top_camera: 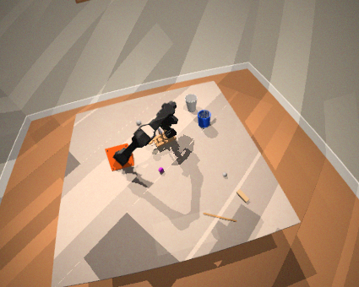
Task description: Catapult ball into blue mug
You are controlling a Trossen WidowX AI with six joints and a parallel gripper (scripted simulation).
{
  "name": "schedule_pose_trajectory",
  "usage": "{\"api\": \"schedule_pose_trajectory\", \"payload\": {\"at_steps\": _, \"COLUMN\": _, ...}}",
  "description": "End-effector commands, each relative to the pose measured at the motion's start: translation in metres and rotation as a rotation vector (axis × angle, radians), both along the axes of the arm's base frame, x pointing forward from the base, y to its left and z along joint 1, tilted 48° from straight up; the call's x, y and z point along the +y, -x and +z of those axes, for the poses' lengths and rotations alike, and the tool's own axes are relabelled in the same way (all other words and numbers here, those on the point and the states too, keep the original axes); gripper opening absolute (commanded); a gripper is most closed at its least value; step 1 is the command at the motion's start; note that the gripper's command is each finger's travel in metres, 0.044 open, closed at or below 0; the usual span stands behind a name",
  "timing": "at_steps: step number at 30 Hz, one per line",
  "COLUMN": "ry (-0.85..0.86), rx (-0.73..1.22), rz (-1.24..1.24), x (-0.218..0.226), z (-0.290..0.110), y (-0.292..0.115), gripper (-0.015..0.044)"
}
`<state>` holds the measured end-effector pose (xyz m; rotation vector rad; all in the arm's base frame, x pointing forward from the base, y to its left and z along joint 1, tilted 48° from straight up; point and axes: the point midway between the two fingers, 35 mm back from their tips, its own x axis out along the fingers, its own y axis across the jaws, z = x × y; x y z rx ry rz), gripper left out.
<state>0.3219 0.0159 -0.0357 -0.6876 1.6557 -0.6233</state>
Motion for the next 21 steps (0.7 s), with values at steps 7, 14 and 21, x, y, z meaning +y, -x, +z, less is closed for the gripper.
{"api": "schedule_pose_trajectory", "payload": {"at_steps": 7, "ry": -0.009, "rx": -0.015, "rz": 0.01, "x": 0.013, "z": 0.009, "y": -0.004, "gripper": 0.0}}
{"api": "schedule_pose_trajectory", "payload": {"at_steps": 14, "ry": -0.009, "rx": -0.014, "rz": 0.011, "x": 0.004, "z": 0.001, "y": -0.003, "gripper": 0.0}}
{"api": "schedule_pose_trajectory", "payload": {"at_steps": 21, "ry": -0.008, "rx": -0.014, "rz": 0.012, "x": -0.004, "z": -0.007, "y": -0.002, "gripper": 0.0}}
